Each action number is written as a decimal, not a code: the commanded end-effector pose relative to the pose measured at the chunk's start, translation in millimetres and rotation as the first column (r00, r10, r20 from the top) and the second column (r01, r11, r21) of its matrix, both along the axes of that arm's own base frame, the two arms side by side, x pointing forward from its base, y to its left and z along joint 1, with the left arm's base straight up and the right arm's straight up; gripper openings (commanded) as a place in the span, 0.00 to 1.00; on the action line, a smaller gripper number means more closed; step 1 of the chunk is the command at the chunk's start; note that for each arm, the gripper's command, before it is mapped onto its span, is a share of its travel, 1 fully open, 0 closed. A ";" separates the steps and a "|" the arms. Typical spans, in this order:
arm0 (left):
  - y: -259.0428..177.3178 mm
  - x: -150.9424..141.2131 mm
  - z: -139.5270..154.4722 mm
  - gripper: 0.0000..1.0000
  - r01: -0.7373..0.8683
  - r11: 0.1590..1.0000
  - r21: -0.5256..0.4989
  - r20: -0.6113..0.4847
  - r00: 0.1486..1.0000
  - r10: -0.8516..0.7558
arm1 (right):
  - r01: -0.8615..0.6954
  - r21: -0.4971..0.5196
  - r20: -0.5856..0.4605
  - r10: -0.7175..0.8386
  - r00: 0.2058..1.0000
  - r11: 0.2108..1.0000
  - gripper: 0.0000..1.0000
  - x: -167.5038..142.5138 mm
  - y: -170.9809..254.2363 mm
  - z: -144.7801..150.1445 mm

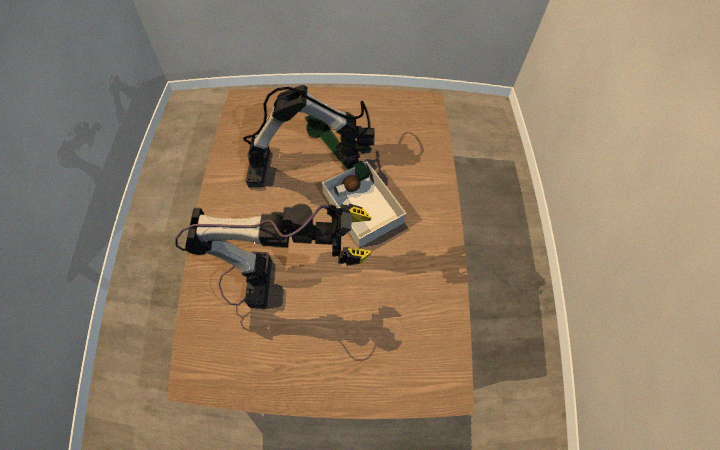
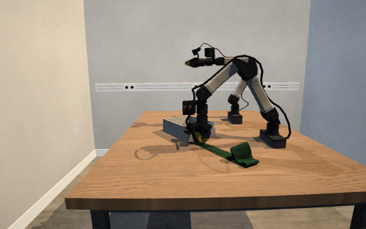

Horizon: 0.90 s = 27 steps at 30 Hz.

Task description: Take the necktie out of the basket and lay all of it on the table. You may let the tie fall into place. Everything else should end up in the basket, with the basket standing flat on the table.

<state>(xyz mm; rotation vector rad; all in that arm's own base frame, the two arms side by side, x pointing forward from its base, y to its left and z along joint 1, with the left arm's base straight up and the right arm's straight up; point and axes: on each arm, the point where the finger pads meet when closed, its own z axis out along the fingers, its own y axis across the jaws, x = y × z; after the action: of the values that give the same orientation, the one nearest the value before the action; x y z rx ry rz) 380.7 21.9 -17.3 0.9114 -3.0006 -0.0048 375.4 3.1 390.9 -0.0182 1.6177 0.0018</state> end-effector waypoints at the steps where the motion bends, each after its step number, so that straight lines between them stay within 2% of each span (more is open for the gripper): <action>1: 0.9 1.9 -3.4 0.24 -0.017 1.000 -0.010 0.007 1.000 0.017 | 0.000 0.000 0.008 0.000 1.000 1.000 1.00 0.0 0.0 1.9; 27: 0.8 1.7 -15.2 0.24 -0.017 1.000 -0.010 0.006 1.000 0.017 | 0.000 0.000 0.007 0.000 1.000 1.000 1.00 0.0 0.0 1.6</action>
<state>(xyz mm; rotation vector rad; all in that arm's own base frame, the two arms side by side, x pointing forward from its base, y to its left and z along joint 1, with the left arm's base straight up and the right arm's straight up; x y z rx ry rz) 381.4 21.7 -20.8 0.9131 -3.0047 -0.0013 375.4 3.1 390.7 -0.0182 1.6186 0.0018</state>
